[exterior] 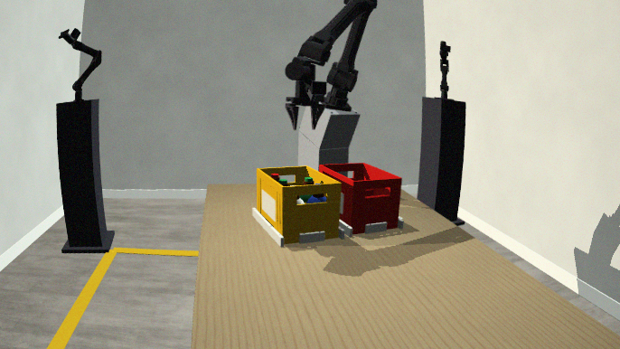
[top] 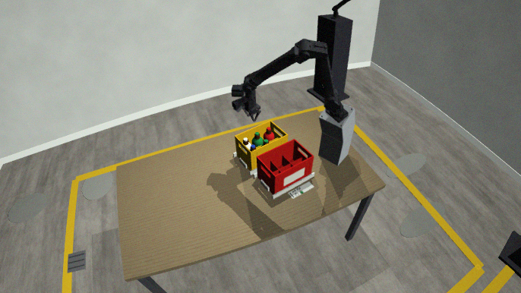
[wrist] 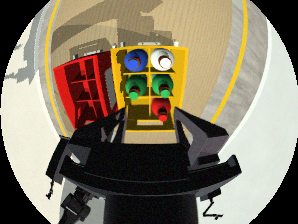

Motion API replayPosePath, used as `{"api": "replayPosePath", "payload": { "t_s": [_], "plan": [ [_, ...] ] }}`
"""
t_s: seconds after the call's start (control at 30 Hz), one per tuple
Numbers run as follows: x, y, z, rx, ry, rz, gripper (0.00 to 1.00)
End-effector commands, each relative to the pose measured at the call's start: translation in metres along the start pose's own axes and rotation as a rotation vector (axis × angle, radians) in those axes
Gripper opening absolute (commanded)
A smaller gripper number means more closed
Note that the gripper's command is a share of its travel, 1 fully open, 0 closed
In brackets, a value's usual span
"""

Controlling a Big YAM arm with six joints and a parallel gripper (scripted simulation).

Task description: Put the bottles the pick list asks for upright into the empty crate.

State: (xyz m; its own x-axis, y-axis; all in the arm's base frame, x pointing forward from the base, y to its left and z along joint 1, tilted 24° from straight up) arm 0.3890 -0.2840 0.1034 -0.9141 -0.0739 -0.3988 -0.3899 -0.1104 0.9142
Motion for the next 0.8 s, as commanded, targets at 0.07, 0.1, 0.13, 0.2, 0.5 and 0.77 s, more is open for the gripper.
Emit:
{"api": "replayPosePath", "payload": {
  "t_s": [0.07,0.1,0.13,0.2,0.5,0.77],
  "plan": [
    [-0.0105,0.0082,0.0058,0.017,0.022,-0.024,0.61],
    [-0.0121,0.0093,0.0048,0.019,0.023,-0.027,0.61],
    [-0.0123,0.0094,0.0047,0.020,0.023,-0.027,0.61],
    [-0.0122,0.0093,0.0049,0.019,0.022,-0.027,0.61],
    [-0.0116,0.0088,0.0056,0.018,0.020,-0.025,0.61],
    [-0.0110,0.0083,0.0065,0.017,0.020,-0.024,0.61]
  ]
}}
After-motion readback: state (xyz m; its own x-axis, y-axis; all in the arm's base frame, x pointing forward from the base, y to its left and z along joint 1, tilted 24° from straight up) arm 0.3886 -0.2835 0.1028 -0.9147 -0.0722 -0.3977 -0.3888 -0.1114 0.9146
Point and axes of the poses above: the point where the finger pads meet when closed, its own y axis back along the fingers, its own z axis across the jaws, x = y × z, the point moved 2 cm from there along y, back along the fingers, and after that the axes turned 4 degrees about y, right-handed, at the moved point
